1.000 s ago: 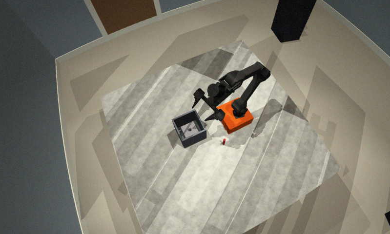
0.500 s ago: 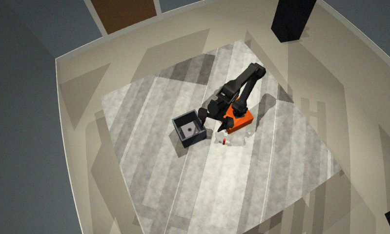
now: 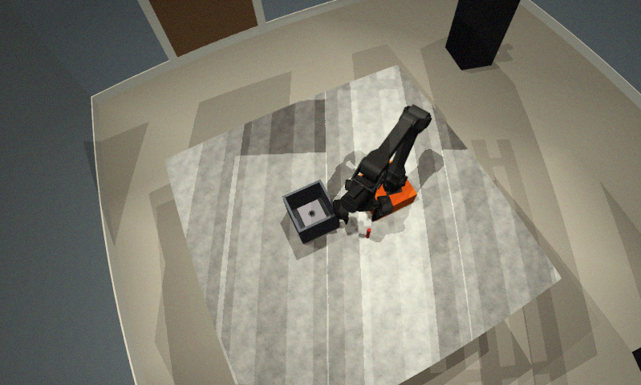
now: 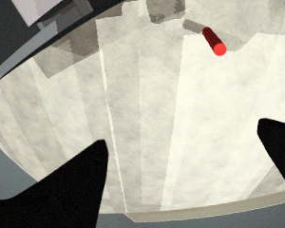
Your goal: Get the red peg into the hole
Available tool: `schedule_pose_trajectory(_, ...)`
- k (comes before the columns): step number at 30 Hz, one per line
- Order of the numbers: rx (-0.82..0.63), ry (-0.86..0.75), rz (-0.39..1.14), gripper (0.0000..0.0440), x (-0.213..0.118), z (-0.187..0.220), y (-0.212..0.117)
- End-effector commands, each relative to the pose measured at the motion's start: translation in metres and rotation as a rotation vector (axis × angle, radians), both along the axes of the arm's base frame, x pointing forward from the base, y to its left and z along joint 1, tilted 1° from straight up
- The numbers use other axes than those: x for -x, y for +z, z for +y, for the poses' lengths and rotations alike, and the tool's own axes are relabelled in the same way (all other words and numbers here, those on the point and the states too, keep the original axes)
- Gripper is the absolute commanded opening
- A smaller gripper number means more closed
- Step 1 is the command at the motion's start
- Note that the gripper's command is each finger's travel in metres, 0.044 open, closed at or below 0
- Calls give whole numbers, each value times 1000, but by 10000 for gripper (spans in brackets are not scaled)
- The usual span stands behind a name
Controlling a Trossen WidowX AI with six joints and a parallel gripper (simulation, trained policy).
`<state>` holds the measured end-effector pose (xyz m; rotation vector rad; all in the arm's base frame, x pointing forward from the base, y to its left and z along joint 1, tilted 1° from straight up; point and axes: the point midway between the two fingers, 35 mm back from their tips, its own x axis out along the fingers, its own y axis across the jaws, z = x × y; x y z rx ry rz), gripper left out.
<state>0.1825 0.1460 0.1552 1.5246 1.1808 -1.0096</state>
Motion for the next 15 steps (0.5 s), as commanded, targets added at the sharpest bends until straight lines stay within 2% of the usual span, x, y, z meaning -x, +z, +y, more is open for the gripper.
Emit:
schedule_pose_trajectory(1,41,60,69,440,9,1,-19)
schedule_pose_trajectory(15,152,254,233,440,36,-2,-70)
